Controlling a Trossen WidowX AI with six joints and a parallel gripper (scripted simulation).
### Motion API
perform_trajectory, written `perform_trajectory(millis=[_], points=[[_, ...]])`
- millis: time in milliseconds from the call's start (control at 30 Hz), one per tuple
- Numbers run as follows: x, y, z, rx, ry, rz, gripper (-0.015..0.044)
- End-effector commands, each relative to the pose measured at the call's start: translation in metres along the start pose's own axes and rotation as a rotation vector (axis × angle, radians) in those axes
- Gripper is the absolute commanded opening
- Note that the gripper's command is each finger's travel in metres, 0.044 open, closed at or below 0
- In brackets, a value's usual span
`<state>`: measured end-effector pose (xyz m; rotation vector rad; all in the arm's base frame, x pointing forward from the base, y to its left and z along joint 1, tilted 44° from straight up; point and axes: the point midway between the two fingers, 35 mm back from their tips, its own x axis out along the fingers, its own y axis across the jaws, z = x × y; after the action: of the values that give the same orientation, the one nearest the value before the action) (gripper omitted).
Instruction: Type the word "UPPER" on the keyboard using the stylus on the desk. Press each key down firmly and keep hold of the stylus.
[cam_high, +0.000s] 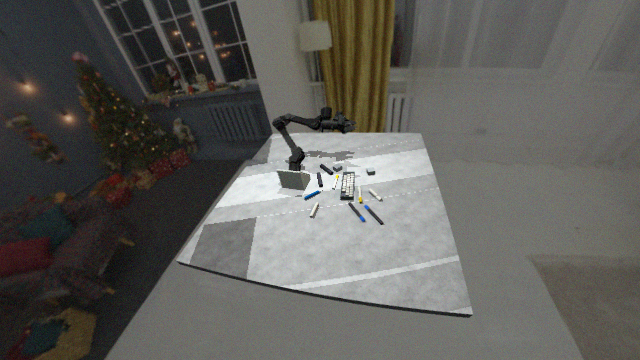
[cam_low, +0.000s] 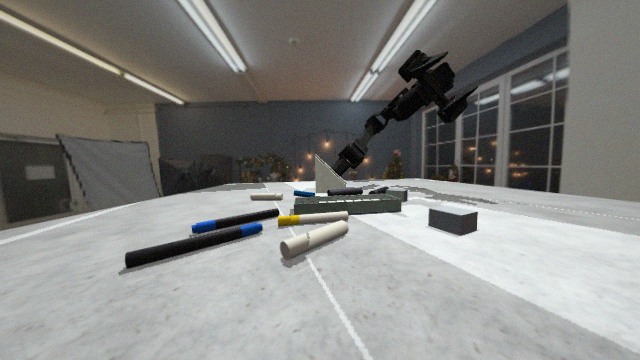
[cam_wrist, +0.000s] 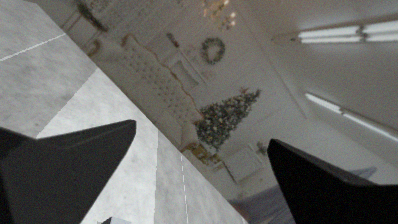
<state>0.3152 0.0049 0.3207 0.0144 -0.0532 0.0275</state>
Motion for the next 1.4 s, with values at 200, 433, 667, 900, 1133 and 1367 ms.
perform_trajectory(millis=[200, 433, 667, 900, 1133, 1367], points=[[0.022, 0.003, -0.045, 0.031, 0.223, 0.066, 0.0256], [0.041, 0.008, -0.14, 0.051, 0.695, 0.233, 0.0072], [0.025, 0.015, -0.219, 0.227, 1.13, 0.443, 0.0], [0.003, 0.023, -0.26, 0.53, 1.423, 0.616, 0.0], [0.003, 0.023, -0.261, 0.539, 1.429, 0.62, 0.0], [0.003, 0.023, -0.261, 0.539, 1.429, 0.62, 0.0]])
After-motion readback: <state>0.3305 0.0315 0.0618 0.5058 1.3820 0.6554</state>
